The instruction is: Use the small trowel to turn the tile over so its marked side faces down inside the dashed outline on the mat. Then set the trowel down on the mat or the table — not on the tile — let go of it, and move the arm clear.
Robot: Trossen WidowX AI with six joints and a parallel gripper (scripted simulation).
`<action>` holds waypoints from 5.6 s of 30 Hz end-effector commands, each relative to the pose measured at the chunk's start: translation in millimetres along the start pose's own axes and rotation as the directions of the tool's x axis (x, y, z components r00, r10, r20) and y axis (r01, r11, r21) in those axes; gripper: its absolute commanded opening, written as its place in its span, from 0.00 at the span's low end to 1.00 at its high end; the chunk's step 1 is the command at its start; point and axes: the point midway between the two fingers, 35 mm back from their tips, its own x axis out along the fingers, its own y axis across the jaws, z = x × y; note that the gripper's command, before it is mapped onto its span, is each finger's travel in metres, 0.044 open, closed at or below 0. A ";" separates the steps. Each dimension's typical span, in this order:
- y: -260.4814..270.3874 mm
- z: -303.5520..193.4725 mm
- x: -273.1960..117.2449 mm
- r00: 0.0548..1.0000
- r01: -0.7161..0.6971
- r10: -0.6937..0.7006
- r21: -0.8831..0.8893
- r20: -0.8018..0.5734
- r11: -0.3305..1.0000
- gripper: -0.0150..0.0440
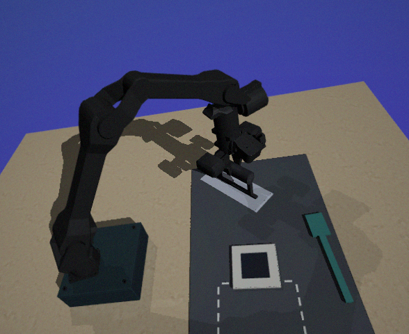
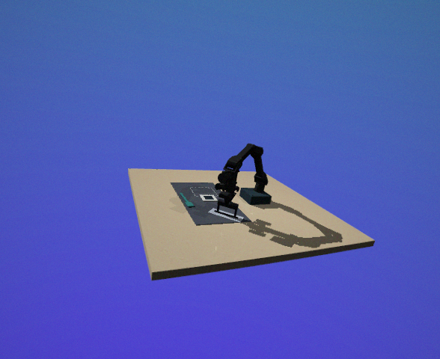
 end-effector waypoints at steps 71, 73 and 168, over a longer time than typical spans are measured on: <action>1.6 -3.6 -16.4 1.000 0.000 0.000 0.137 0.000 0.991 0.71; 1.5 -3.6 -13.2 1.000 0.000 0.000 0.137 0.000 0.991 0.71; 0.6 -3.7 -9.6 1.000 0.000 0.000 0.742 0.000 0.670 0.71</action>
